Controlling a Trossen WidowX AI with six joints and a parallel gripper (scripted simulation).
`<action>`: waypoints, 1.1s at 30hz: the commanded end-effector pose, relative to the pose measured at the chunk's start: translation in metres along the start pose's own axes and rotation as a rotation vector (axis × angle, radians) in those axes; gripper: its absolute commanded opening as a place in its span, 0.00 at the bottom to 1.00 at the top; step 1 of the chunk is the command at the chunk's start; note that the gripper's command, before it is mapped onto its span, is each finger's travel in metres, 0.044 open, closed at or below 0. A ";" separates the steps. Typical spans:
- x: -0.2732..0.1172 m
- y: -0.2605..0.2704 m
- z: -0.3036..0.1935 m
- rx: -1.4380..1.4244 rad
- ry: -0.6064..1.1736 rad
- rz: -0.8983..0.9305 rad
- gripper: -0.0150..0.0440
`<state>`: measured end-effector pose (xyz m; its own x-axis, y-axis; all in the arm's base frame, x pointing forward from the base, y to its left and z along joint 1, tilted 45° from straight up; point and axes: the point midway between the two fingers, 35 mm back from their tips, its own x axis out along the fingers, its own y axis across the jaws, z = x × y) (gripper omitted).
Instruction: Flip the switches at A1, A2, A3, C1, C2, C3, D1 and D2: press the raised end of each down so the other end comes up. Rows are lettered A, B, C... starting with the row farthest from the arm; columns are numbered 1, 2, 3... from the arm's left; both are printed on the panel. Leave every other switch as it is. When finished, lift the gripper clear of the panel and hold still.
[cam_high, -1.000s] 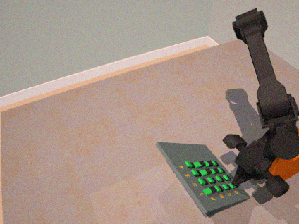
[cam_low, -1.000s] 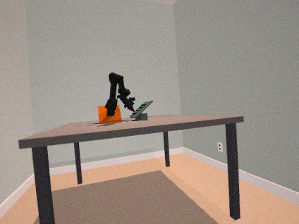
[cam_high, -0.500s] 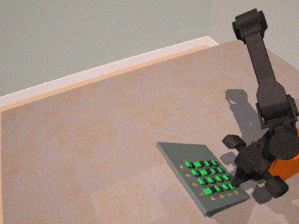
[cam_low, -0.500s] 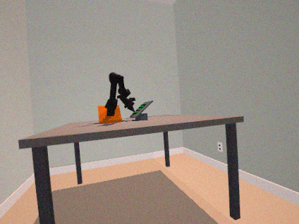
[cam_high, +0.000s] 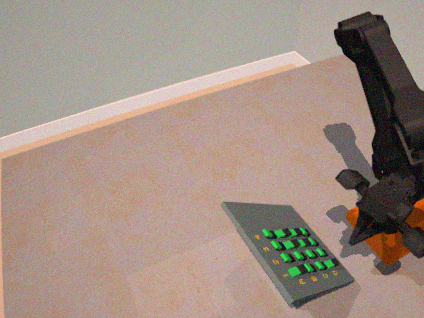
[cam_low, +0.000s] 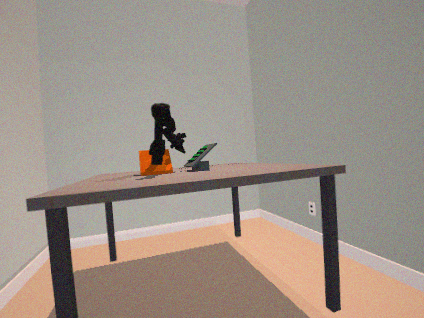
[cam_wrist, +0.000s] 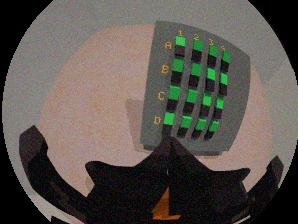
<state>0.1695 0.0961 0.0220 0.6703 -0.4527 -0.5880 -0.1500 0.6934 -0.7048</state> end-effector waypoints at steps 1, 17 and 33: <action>-0.010 -0.002 0.001 0.016 -0.006 -0.002 0.25; 0.026 -0.029 0.002 0.016 0.019 -0.005 0.25; 0.037 -0.030 0.003 0.016 0.018 -0.007 0.25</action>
<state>0.2003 0.0646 0.0250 0.6611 -0.4601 -0.5927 -0.1292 0.7083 -0.6940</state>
